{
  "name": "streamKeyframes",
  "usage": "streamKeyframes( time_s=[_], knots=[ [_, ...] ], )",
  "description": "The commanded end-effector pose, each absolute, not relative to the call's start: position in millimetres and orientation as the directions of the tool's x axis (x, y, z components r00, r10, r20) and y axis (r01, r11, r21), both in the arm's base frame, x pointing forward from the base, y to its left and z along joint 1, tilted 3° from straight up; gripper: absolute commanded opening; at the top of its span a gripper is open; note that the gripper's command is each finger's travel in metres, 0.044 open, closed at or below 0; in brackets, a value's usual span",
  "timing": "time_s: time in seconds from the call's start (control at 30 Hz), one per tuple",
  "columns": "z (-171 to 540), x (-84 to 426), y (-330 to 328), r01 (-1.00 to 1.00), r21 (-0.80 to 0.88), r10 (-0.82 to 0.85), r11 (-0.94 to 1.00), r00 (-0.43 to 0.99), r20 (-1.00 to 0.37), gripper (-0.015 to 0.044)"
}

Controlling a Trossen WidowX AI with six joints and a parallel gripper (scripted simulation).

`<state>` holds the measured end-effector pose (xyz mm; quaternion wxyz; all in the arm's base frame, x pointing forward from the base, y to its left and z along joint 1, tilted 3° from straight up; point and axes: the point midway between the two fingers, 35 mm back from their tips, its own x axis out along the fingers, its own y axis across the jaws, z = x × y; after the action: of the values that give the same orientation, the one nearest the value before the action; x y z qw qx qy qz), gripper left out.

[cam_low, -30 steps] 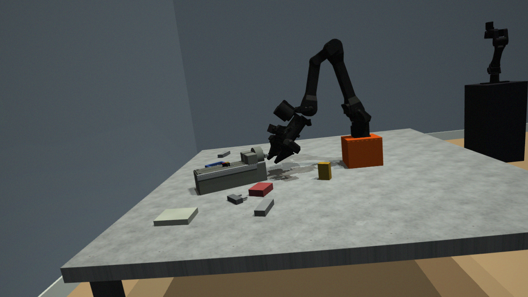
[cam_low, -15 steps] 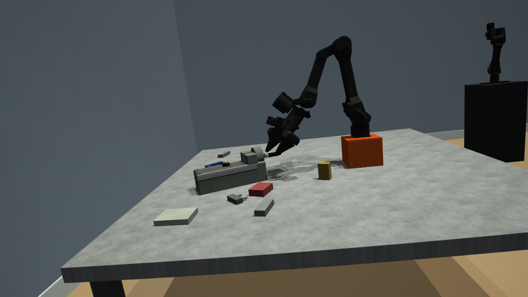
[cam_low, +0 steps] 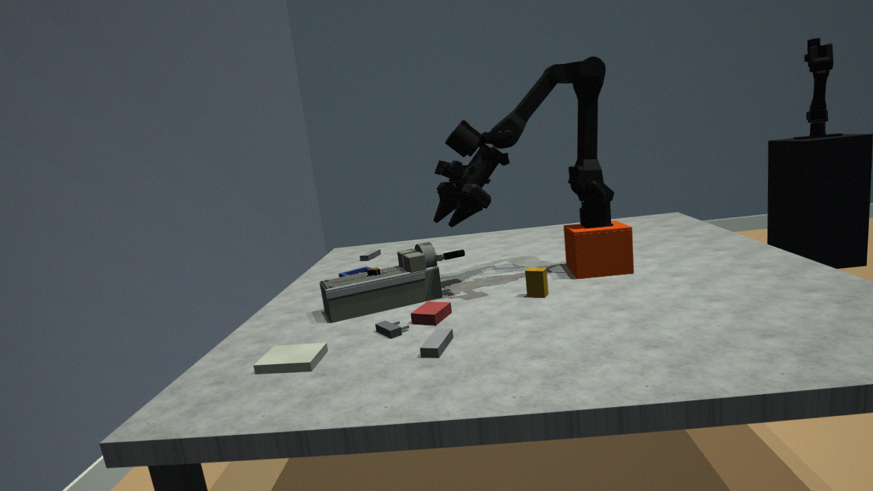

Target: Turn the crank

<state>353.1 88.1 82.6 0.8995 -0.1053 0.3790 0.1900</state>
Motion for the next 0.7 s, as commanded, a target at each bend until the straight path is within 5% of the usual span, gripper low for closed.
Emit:
streamKeyframes(
  time_s=[0.0,0.67],
  knots=[
    [110.3,349.9,88.2,-0.418,-0.047,0.260,0.907,0.645,-0.719,0.0440],
    [120.0,426.7,109.2,-0.305,0.011,0.202,0.952,0.604,-0.771,0.0440]
  ],
)
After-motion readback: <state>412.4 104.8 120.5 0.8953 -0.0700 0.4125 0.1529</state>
